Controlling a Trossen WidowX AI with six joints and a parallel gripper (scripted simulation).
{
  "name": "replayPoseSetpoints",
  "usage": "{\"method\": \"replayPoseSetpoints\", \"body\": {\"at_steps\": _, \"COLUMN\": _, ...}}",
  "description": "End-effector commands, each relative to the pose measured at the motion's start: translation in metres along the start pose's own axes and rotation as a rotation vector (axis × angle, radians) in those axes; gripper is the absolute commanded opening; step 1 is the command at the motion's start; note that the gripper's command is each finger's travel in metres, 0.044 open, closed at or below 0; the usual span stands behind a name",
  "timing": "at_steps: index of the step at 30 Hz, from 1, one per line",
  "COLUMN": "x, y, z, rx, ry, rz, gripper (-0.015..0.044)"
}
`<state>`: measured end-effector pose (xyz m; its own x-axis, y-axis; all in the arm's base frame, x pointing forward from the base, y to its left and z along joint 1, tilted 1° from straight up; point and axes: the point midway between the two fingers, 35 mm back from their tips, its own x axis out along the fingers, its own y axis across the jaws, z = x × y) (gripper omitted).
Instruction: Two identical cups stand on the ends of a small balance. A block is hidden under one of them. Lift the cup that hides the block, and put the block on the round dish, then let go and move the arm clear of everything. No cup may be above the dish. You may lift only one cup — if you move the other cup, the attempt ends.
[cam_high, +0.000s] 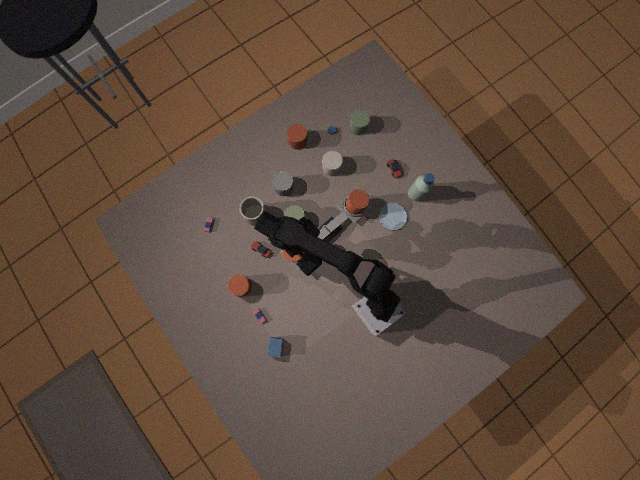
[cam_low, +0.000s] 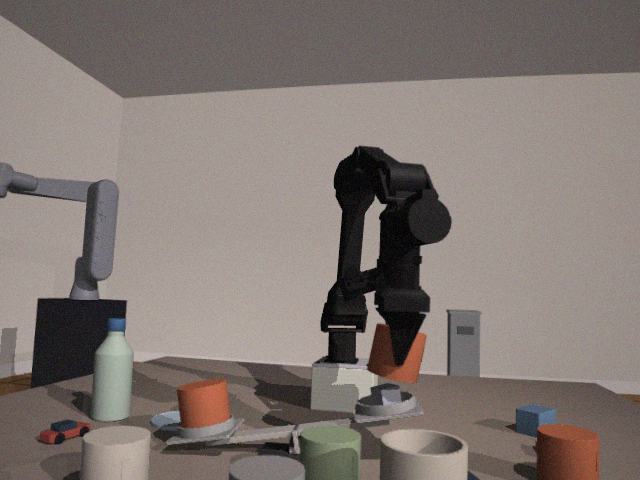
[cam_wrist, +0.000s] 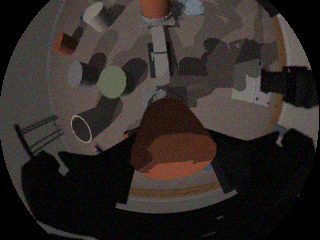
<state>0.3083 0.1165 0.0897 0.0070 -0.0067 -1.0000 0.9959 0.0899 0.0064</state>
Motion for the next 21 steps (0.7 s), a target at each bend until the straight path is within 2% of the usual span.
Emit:
{"method": "replayPoseSetpoints", "body": {"at_steps": 1, "x": -0.010, "y": 0.001, "z": 0.000, "rx": 0.003, "ry": 0.006, "rz": 0.013, "gripper": 0.0000}}
{"method": "replayPoseSetpoints", "body": {"at_steps": 21, "x": -0.036, "y": -0.004, "z": 0.001, "rx": 0.003, "ry": 0.006, "rz": 0.013, "gripper": 0.0000}}
